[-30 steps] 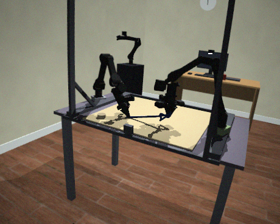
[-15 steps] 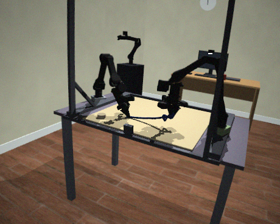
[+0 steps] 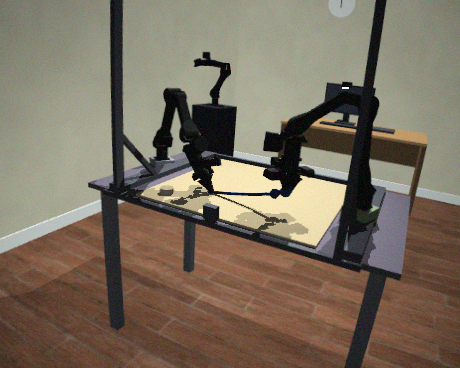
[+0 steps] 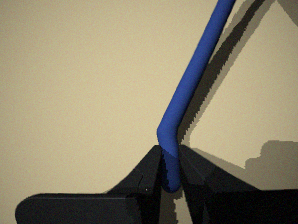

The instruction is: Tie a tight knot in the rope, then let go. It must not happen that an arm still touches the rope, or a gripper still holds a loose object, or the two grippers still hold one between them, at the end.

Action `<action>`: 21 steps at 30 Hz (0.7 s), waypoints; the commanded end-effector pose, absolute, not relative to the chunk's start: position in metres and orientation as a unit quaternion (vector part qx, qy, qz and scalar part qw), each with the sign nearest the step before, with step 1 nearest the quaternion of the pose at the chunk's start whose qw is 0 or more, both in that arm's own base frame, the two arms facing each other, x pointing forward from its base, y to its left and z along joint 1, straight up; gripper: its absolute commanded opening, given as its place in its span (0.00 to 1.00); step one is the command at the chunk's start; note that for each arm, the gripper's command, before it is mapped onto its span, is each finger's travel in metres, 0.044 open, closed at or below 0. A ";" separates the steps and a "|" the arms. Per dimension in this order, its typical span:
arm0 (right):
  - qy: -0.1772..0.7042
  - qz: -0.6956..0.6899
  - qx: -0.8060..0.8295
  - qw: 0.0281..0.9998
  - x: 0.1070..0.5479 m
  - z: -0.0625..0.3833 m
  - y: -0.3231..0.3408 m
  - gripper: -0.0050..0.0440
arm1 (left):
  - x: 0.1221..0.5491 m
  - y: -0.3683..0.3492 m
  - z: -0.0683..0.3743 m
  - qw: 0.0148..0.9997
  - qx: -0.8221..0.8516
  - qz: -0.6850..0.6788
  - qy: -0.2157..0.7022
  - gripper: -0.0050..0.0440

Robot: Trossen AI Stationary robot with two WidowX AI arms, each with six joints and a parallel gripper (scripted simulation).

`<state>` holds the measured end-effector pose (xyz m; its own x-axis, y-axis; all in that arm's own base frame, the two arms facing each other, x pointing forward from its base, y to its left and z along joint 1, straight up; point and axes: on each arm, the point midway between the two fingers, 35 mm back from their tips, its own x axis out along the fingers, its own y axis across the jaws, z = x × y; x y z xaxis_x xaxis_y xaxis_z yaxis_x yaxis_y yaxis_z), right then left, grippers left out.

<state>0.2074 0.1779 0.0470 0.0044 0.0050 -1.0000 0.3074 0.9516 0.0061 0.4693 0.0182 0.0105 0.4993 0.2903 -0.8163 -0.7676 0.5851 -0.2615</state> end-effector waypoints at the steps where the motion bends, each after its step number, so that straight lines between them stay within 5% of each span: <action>1: 0.694 -0.104 0.116 0.703 0.203 0.053 0.179 0.16 | 0.473 0.018 0.021 0.810 -0.321 0.324 0.368 0.19; 21: 0.695 -0.104 0.116 0.702 0.166 0.058 0.190 0.16 | 0.473 0.018 0.021 0.810 -0.321 0.324 0.368 0.19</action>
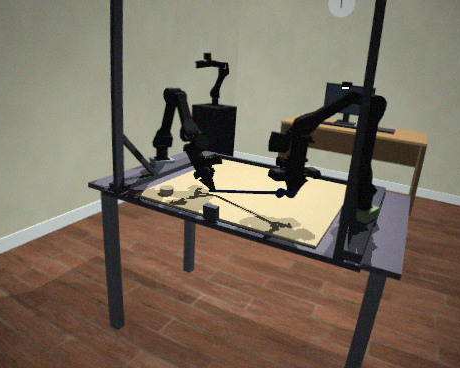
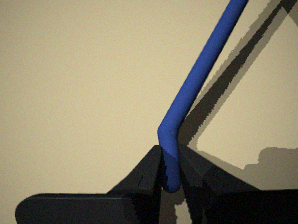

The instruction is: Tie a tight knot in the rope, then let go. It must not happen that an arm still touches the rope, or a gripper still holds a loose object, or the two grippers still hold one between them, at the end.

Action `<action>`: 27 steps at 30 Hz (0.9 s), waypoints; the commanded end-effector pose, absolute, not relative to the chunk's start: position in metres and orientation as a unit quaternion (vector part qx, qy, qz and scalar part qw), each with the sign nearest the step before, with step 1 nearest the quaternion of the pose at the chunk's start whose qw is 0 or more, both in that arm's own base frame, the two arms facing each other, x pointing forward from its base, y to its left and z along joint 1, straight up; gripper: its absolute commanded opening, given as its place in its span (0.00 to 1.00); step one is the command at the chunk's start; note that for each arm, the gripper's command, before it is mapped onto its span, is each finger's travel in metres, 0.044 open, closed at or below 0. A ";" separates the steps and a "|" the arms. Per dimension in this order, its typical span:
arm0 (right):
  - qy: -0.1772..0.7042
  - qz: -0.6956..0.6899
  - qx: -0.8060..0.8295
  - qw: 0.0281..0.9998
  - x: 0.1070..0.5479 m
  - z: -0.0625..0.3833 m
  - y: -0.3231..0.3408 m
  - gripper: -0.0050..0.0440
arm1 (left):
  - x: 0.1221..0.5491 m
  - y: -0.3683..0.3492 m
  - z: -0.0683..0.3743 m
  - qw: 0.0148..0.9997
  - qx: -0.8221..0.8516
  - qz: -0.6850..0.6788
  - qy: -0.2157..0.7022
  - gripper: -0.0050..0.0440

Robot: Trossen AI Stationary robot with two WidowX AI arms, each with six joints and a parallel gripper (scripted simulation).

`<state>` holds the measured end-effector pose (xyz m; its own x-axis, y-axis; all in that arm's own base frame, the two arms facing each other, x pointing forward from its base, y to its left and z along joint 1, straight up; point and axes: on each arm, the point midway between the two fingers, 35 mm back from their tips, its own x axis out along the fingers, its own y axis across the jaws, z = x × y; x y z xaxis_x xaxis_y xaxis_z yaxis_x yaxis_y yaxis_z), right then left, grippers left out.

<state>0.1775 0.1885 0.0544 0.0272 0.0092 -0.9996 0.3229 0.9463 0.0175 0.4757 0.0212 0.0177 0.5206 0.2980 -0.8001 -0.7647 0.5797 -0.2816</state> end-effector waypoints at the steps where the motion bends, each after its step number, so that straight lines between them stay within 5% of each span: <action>1: 0.695 -0.104 0.116 0.702 0.163 0.058 0.191 0.16 | 0.473 0.018 0.021 0.810 -0.321 0.324 0.368 0.19; 27: 0.696 -0.104 0.116 0.700 0.106 0.067 0.207 0.16 | 0.473 0.018 0.021 0.810 -0.321 0.324 0.368 0.19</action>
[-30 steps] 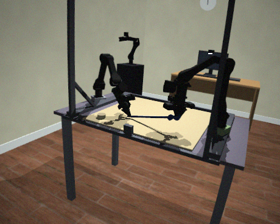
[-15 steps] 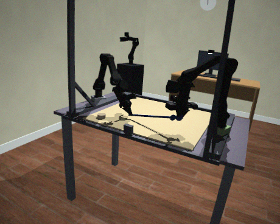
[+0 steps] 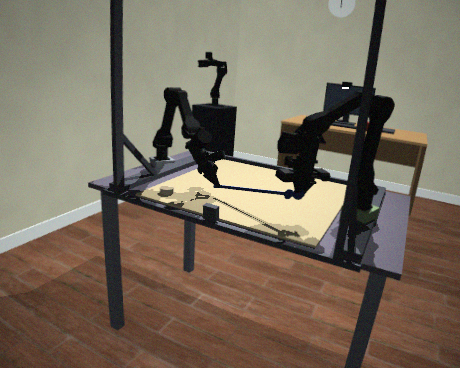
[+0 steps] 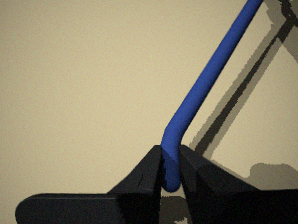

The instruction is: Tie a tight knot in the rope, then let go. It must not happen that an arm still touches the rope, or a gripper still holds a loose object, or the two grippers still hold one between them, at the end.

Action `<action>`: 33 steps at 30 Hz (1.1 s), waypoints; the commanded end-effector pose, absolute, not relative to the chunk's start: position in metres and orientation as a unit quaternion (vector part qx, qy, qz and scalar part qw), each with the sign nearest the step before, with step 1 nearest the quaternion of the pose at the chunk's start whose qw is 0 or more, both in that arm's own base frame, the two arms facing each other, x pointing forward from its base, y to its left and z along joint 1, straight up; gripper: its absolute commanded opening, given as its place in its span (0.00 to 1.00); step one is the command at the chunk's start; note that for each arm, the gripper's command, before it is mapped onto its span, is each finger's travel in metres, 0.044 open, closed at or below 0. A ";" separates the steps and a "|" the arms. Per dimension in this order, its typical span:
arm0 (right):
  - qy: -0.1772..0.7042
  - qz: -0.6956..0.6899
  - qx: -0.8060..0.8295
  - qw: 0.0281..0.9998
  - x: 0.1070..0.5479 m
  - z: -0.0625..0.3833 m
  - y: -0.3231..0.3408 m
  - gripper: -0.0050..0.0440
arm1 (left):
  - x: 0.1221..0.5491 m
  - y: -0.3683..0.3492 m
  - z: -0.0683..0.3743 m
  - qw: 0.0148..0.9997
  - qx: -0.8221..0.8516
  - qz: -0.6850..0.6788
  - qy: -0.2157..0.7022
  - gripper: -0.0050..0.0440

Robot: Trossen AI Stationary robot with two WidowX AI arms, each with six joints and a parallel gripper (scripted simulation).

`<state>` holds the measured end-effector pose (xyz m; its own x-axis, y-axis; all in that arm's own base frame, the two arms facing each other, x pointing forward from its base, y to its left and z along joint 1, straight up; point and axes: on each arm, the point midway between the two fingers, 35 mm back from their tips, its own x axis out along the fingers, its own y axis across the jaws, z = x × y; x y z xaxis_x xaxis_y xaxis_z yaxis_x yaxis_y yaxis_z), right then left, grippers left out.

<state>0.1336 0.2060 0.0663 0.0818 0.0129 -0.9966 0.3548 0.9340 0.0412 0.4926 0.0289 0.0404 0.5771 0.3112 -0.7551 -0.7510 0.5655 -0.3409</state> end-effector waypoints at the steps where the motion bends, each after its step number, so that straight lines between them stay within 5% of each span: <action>1: 0.696 -0.104 0.116 0.700 0.105 0.067 0.207 0.16 | 0.473 0.018 0.021 0.810 -0.321 0.324 0.368 0.19; 33: 0.697 -0.104 0.116 0.700 0.073 0.071 0.216 0.16 | 0.473 0.018 0.021 0.810 -0.321 0.324 0.368 0.19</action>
